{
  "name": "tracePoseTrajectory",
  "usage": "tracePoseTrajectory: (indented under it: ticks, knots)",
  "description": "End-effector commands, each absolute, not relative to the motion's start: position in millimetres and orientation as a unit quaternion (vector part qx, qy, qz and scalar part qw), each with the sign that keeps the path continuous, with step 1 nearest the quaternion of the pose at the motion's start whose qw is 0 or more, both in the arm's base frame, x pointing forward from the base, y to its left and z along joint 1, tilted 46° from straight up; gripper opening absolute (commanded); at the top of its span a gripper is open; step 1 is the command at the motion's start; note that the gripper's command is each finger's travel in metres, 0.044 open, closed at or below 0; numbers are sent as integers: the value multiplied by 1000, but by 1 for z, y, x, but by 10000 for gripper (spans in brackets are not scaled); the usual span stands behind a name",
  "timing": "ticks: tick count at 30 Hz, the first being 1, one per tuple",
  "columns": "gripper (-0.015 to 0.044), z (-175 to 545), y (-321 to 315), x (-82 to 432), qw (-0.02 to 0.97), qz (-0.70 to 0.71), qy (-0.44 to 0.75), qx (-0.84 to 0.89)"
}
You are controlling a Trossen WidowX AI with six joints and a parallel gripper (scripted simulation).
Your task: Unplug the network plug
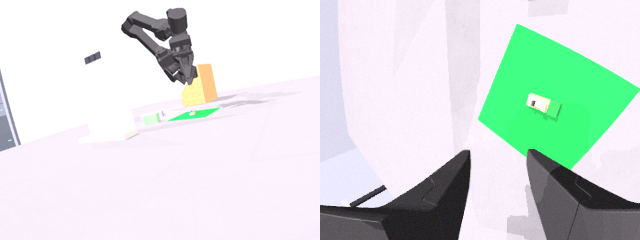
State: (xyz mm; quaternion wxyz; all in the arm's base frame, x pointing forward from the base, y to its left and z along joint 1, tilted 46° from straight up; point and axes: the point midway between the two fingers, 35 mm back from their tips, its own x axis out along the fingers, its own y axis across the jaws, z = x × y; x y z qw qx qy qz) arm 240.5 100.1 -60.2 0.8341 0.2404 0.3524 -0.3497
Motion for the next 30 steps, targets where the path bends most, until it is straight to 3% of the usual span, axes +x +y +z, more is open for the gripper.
tracePoseTrajectory:
  ticks: [1,30]
  knots:
    - [156,-53,107,242,835,-348,349,244]
    - [156,-14,149,242,834,-347,353,242]
